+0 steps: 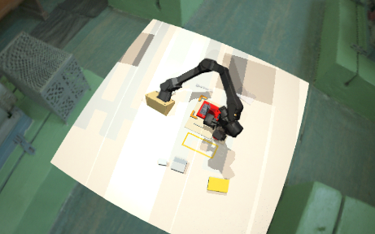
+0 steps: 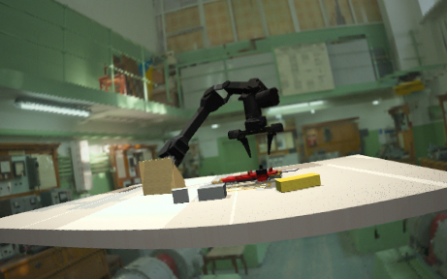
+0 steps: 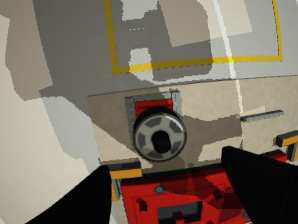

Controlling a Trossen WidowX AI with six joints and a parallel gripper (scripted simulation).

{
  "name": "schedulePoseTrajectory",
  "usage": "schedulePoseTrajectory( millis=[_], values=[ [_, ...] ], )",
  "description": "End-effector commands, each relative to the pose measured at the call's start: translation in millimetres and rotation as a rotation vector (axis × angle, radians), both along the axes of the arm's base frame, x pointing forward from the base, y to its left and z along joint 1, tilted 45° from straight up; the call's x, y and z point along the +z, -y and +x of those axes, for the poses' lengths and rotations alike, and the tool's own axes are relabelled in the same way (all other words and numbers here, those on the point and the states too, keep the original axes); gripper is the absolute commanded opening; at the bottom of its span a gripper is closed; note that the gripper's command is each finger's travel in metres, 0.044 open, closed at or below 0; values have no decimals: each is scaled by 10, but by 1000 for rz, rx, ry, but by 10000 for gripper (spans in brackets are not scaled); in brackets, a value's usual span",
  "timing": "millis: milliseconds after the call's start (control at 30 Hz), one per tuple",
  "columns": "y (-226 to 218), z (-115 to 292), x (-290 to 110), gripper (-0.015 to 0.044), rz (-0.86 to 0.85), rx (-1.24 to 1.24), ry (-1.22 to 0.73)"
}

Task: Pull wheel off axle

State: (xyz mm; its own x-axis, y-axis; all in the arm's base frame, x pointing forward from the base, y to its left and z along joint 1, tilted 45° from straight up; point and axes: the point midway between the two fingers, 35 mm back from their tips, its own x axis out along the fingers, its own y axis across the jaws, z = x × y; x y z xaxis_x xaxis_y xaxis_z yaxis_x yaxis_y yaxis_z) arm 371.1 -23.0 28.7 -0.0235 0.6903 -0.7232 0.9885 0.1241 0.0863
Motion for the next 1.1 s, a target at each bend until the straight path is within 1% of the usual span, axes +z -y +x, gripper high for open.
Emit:
schedulePoseTrajectory(
  millis=[0, 233, 433, 567, 833, 1000, 1067],
  values=[
    [-161, -9, -137, 300, 6, 1, -6],
    [-402, -31, -345, 300, 10, 1, -6],
    [-425, -34, -364, 300, 10, 1, -6],
    [-401, -31, -340, 195, 5, 9, -4],
    [-401, -31, -340, 142, 5, 9, -4],
    [-395, -30, -334, 10, 5, 9, -4],
    [-390, -30, -330, 0, 5, 8, -4]
  ],
)
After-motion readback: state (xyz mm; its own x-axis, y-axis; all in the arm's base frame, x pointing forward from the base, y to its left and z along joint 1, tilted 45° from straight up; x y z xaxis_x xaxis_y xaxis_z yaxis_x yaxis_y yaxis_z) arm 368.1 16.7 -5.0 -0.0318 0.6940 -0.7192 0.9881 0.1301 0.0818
